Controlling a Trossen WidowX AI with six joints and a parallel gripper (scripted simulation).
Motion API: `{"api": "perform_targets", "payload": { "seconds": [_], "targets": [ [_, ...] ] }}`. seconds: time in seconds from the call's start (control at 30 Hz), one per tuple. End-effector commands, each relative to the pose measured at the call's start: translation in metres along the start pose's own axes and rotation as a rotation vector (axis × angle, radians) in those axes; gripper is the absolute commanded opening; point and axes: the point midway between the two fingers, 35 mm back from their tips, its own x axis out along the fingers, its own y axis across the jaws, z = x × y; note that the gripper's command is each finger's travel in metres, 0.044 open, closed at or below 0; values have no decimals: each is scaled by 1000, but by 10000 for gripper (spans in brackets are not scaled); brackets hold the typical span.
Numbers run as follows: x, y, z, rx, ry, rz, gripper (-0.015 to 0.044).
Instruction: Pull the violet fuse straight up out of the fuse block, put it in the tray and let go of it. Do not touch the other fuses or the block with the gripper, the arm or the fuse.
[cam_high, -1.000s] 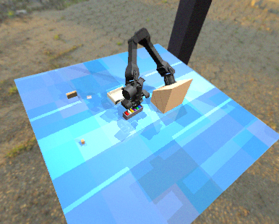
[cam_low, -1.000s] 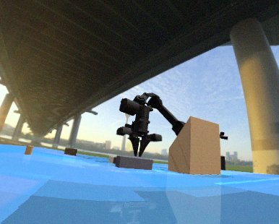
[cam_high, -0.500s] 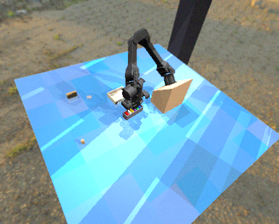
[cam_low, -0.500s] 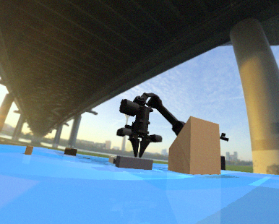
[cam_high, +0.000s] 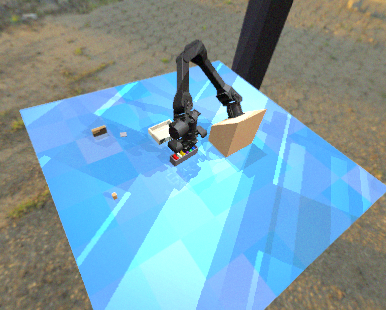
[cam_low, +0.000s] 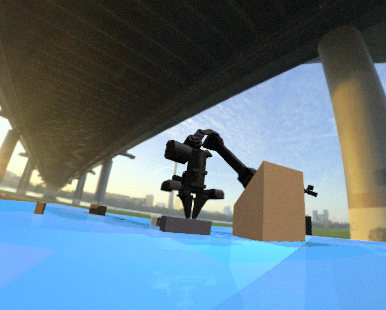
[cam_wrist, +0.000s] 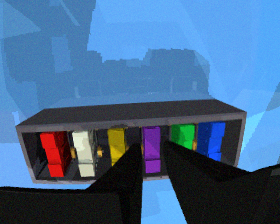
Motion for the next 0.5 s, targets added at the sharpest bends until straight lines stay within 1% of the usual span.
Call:
{"api": "perform_targets", "payload": {
  "seconds": [0.0, 0.27, 0.47],
  "targets": [
    [0, 0, 0, 0, 0, 1, 54],
    [0, 0, 0, 0, 0, 1, 1],
    [-1, 0, 0, 0, 0, 1, 0]
  ]
}}
